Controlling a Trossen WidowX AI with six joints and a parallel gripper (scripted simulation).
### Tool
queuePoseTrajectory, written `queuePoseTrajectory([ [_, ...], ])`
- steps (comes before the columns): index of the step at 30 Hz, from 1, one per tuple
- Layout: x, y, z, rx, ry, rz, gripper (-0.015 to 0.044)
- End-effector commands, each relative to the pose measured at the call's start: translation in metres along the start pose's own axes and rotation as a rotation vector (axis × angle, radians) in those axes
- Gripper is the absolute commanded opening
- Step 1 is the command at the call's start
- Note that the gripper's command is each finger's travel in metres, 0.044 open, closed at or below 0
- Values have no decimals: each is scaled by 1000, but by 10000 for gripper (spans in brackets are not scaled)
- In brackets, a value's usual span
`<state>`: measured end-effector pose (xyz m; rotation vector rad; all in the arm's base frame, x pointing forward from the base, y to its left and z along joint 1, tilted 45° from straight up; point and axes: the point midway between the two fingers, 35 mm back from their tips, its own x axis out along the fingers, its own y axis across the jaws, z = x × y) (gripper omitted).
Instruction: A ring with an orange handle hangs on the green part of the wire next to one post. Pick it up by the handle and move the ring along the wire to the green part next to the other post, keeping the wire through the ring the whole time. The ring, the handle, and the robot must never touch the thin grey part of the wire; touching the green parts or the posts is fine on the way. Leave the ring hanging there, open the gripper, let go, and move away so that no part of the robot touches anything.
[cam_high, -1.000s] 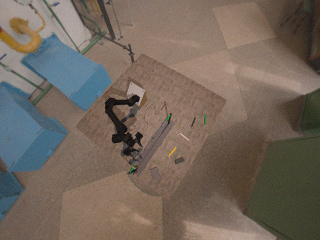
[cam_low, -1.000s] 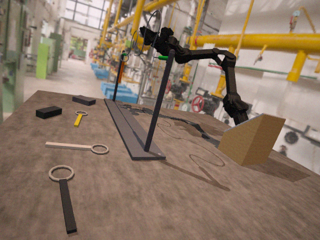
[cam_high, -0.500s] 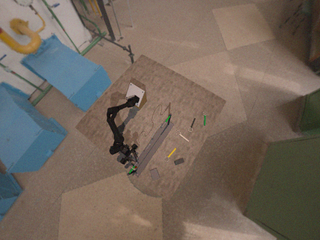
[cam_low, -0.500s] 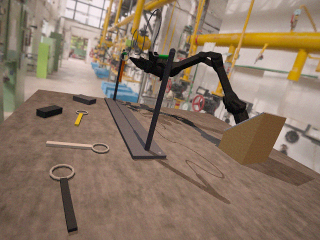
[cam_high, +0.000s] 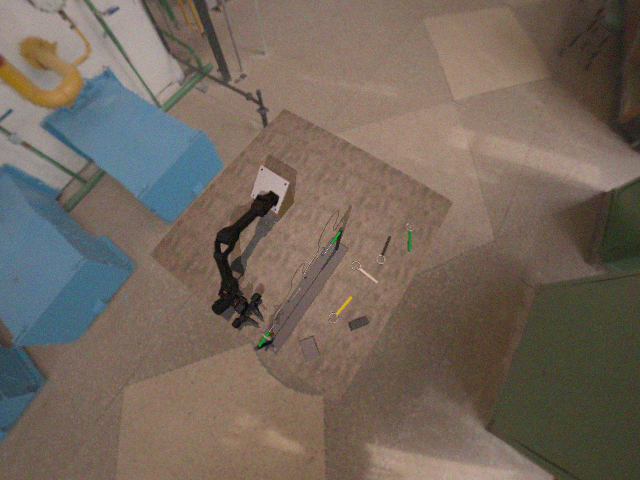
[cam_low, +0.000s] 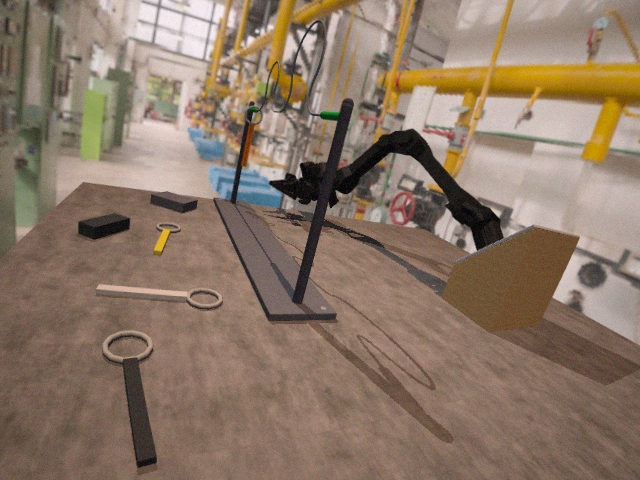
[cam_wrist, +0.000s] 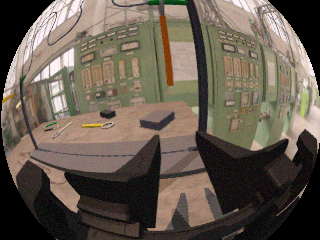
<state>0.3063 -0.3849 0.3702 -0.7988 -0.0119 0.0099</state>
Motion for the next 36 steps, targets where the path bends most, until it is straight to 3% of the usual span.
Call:
queuePoseTrajectory([
  [1,5,-4,8,-17,-13,8,160],
  [7,48,-6,52,-15,-17,4,160],
  [36,80,-9,54,-15,-18,3,160],
])
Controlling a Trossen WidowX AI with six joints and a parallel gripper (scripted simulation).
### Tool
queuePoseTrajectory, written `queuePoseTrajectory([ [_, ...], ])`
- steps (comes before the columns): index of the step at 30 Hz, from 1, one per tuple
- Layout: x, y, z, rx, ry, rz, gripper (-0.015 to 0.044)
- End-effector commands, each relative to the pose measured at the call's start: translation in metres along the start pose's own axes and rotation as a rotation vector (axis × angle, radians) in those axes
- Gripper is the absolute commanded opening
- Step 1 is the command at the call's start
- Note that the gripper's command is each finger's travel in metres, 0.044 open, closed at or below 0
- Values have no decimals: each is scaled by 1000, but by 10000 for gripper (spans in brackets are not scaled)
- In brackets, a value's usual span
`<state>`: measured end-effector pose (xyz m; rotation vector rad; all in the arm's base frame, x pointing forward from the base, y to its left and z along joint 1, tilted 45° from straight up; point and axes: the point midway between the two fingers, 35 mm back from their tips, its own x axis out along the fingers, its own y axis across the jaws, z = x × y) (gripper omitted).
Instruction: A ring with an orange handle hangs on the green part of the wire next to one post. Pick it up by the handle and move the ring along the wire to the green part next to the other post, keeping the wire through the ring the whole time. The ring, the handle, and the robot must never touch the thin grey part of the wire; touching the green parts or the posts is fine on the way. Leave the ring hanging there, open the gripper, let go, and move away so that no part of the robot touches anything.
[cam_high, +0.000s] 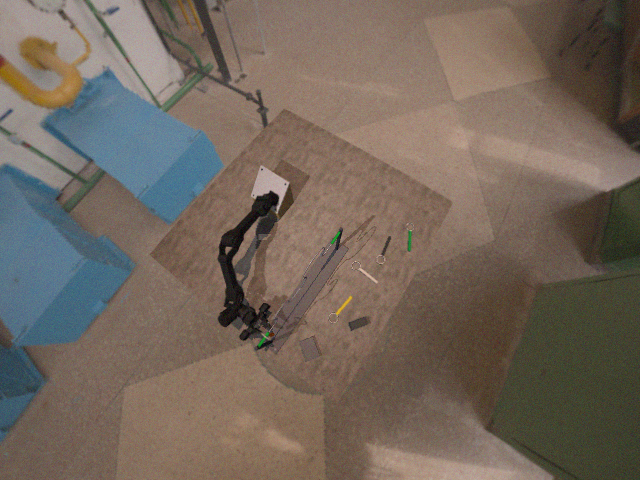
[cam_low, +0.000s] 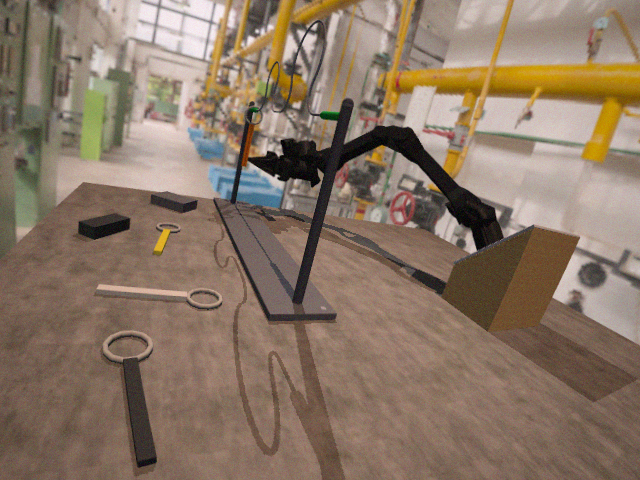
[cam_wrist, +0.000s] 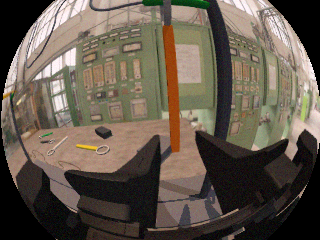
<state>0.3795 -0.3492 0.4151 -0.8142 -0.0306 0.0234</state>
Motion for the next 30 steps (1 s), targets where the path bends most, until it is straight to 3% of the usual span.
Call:
queuePoseTrajectory([
  [1,7,-1,-2,1,3,-3,160],
  [30,48,0,-1,2,1,-5,160],
])
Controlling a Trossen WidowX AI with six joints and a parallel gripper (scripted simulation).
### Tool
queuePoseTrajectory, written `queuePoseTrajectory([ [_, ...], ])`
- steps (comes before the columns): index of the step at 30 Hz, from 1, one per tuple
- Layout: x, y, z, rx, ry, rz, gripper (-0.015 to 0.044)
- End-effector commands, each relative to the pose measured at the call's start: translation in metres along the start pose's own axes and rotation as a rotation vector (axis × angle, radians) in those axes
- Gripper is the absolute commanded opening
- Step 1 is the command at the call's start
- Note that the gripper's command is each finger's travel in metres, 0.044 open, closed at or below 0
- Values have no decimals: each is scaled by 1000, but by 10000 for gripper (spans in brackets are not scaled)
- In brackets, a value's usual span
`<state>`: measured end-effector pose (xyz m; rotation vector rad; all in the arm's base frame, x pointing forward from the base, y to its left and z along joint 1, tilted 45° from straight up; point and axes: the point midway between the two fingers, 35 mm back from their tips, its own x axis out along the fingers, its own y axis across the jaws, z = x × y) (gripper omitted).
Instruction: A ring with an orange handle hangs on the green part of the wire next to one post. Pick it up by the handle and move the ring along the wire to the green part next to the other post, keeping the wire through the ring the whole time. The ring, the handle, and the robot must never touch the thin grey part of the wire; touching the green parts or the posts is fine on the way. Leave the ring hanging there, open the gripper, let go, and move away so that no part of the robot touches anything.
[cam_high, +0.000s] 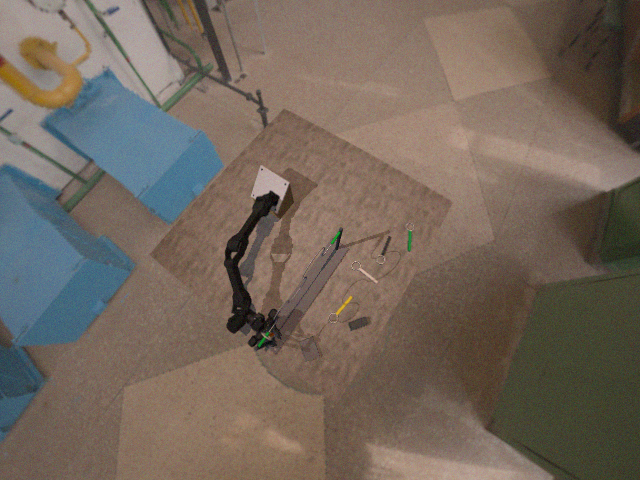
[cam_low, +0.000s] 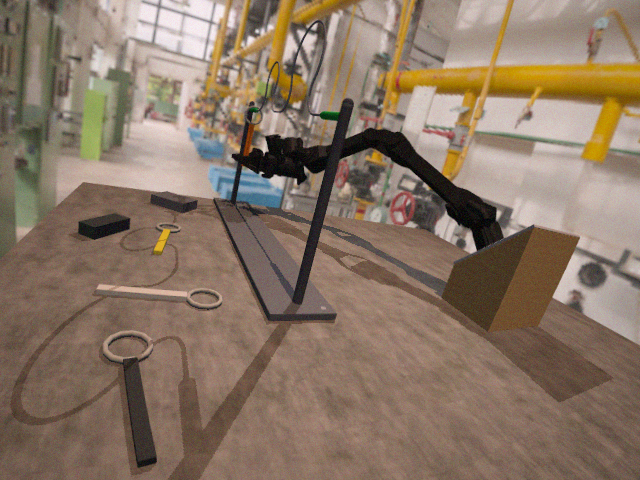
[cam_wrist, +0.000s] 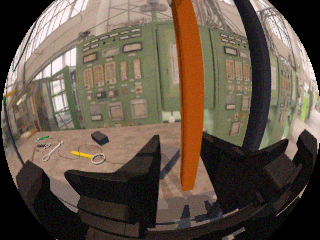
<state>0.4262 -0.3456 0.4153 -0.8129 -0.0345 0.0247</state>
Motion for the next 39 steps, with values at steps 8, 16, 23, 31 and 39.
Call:
queuePoseTrajectory([
  [8,2,-1,-2,1,5,-4,160],
  [16,2,-1,-2,1,5,-4,160],
  [23,2,-1,-2,1,5,-4,160],
  [31,2,-1,-2,1,5,-4,160],
  [39,2,-1,-1,-1,1,-2,-50],
])
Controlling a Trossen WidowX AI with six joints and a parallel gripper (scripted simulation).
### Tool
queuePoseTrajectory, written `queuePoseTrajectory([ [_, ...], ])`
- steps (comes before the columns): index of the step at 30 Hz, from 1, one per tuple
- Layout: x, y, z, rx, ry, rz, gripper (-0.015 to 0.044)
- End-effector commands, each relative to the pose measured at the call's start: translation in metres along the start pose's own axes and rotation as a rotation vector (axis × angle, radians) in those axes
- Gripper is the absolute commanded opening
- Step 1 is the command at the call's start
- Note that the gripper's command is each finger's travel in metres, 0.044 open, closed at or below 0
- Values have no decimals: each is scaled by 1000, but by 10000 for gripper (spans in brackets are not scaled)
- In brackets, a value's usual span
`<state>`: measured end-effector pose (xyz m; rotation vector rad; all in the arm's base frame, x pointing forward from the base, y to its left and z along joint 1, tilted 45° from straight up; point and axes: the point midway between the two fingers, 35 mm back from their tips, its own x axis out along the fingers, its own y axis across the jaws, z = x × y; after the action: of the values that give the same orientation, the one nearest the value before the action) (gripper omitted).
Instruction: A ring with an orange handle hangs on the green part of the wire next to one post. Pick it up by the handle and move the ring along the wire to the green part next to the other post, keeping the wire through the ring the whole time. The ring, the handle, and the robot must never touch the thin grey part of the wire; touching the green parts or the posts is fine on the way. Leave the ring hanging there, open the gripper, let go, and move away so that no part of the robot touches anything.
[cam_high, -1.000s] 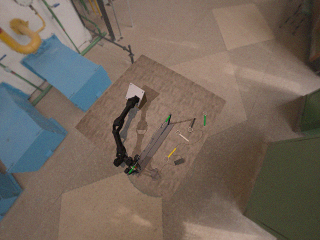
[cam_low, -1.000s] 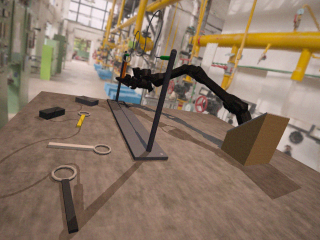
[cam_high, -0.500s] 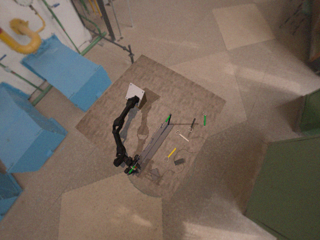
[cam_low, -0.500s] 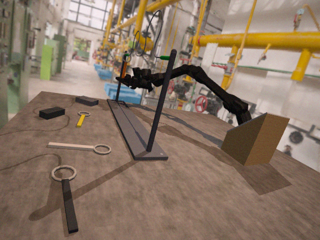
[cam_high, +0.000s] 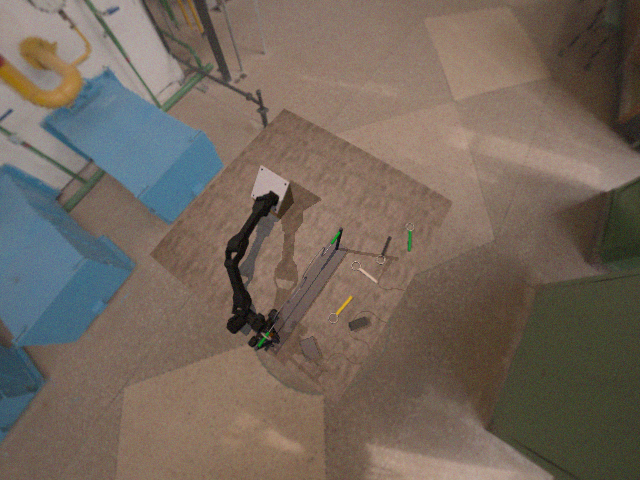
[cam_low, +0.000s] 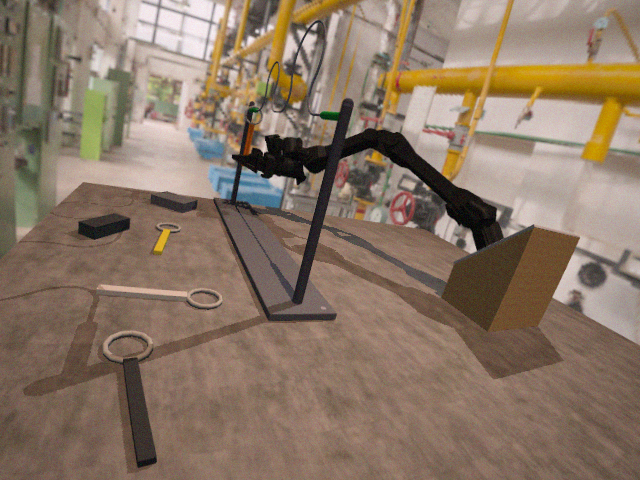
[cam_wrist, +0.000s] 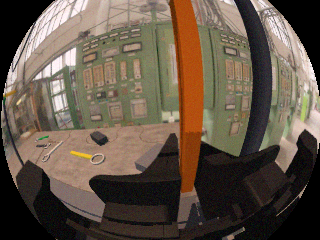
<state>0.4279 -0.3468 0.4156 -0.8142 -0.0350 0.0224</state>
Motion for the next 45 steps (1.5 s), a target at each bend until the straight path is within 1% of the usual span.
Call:
queuePoseTrajectory([
  [1,0,0,0,1,0,0,-76],
  [4,0,0,0,1,0,0,-150],
  [12,0,0,0,1,0,0,-150],
  [20,0,2,14,3,-2,-9,-150],
  [45,0,2,14,3,-2,-9,-150],
])
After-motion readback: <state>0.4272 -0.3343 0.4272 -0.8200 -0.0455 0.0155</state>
